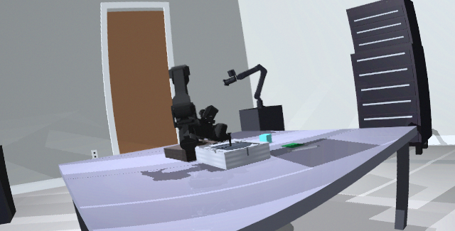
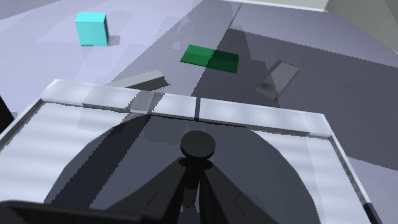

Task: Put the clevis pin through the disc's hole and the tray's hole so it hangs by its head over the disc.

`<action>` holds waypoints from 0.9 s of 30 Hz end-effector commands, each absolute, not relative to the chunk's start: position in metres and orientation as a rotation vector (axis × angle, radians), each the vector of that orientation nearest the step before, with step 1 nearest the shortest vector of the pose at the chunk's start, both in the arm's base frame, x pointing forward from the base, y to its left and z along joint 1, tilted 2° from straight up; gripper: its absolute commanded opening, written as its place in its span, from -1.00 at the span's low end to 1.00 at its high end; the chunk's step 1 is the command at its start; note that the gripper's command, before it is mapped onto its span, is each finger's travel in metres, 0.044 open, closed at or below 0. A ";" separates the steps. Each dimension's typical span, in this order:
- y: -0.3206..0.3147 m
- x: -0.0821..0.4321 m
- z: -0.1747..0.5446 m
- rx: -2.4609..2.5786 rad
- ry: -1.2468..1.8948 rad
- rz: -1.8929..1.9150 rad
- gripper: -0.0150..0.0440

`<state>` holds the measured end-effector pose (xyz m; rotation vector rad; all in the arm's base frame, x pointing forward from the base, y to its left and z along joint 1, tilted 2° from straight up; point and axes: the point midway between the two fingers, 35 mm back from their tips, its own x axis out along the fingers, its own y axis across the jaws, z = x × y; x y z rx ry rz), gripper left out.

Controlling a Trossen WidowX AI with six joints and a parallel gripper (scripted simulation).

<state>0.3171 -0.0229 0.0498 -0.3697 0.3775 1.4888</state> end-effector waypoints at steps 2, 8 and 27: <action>-0.023 0.317 0.050 -0.370 0.377 1.489 -0.49; -0.022 0.317 0.047 -0.367 0.378 1.489 -0.49; -0.023 0.317 0.045 -0.377 0.378 1.489 -0.49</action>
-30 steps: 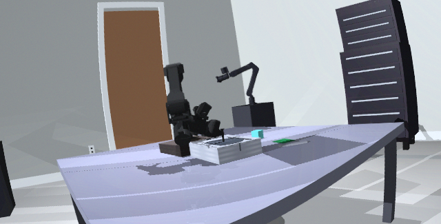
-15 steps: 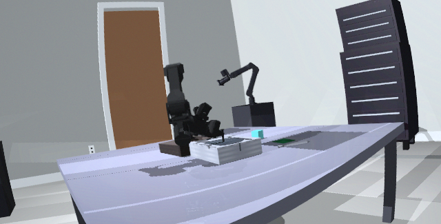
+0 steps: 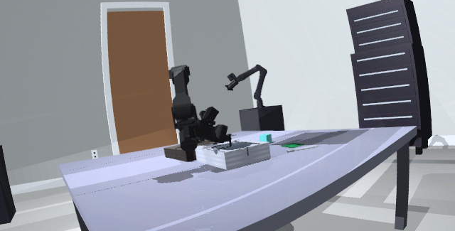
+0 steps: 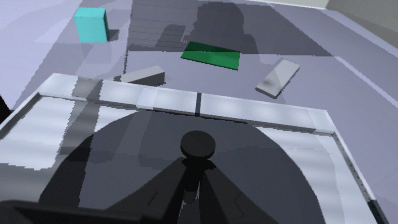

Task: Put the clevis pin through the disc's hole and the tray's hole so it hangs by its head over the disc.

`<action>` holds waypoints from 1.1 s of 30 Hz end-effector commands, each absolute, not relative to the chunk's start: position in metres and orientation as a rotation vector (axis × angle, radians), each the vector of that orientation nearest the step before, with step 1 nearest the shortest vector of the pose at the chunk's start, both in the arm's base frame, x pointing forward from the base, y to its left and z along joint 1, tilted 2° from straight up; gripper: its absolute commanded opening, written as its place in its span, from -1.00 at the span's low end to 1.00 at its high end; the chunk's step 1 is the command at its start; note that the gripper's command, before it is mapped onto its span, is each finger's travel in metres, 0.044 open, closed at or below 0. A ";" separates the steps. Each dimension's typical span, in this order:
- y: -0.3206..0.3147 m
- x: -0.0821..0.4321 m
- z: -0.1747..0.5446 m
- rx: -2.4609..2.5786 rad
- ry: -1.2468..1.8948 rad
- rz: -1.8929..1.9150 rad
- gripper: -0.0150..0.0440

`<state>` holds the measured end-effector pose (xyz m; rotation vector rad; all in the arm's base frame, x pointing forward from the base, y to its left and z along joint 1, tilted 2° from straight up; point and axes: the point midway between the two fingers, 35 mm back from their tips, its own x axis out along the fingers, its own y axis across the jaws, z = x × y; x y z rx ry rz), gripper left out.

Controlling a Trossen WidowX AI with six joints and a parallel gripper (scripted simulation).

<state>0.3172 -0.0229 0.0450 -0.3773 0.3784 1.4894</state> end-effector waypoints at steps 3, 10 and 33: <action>-0.023 0.317 0.045 -0.377 0.378 1.489 -0.49; -0.023 0.317 0.045 -0.377 0.378 1.489 -0.22; -0.042 0.317 0.070 -0.370 0.409 1.444 0.41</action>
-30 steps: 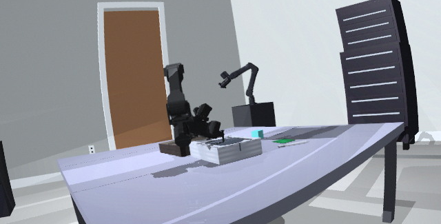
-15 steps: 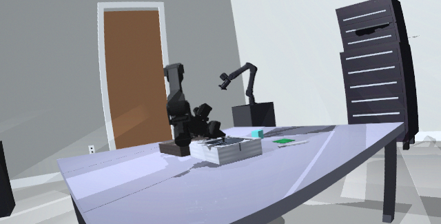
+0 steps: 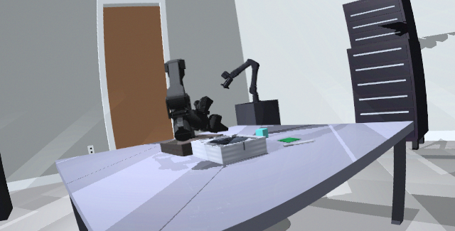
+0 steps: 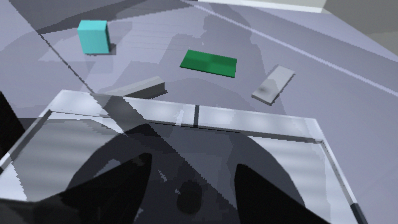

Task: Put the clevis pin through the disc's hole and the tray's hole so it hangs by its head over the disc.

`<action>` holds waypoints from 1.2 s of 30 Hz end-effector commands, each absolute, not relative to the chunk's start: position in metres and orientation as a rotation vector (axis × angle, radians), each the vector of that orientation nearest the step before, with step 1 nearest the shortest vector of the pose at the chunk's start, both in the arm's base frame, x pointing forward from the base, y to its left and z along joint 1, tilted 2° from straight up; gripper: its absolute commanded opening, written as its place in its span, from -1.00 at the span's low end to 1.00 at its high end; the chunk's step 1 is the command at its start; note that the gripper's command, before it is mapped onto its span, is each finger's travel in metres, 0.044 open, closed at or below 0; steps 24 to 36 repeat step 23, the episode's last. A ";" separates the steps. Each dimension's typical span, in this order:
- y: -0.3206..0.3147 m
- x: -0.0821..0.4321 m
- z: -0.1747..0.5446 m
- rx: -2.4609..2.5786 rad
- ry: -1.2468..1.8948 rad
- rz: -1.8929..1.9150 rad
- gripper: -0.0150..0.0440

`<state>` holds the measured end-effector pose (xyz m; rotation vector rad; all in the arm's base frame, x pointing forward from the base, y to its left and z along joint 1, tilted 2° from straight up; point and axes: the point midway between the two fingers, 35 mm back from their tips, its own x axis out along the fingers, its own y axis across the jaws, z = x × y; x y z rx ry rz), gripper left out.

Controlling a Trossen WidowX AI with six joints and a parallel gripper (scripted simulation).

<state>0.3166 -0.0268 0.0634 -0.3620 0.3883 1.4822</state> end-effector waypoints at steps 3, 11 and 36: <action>-0.079 0.313 0.089 -0.374 0.464 1.356 0.67; -0.103 0.307 0.103 -0.373 0.499 1.298 1.00; -0.103 0.307 0.103 -0.373 0.499 1.298 1.00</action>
